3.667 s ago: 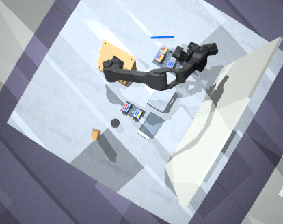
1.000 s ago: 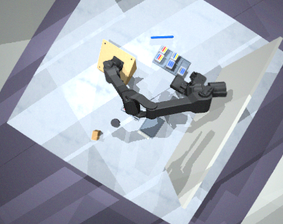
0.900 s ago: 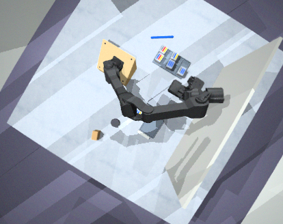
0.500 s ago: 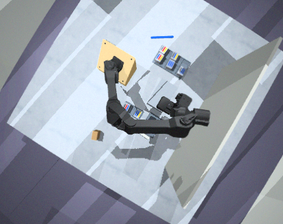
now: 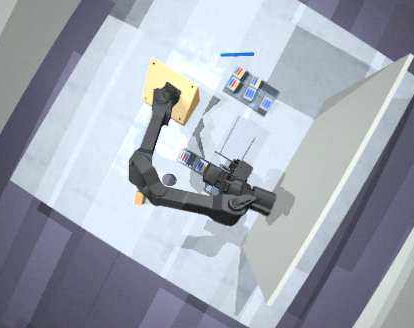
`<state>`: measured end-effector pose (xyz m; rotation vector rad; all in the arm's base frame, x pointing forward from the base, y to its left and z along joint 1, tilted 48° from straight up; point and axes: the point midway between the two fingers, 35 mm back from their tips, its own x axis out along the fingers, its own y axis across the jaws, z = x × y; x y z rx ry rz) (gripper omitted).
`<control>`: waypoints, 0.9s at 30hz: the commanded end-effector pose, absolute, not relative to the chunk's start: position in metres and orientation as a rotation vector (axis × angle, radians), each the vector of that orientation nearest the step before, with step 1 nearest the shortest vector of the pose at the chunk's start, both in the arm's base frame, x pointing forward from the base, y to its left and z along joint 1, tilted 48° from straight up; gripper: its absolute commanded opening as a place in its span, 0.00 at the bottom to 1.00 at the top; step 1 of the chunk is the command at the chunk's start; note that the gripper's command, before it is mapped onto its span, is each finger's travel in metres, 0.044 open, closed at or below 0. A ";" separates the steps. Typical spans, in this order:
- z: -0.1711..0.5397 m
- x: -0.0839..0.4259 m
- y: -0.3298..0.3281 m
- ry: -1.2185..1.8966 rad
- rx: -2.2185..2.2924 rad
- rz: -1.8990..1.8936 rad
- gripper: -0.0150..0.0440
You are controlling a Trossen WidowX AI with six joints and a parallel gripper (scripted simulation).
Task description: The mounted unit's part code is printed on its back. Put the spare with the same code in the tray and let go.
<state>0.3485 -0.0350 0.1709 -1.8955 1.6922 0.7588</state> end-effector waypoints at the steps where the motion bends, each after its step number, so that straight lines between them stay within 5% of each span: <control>1: 0.184 0.338 -0.050 1.706 -1.909 0.754 0.25; 27: 0.169 0.344 -0.063 1.702 -1.905 0.758 0.25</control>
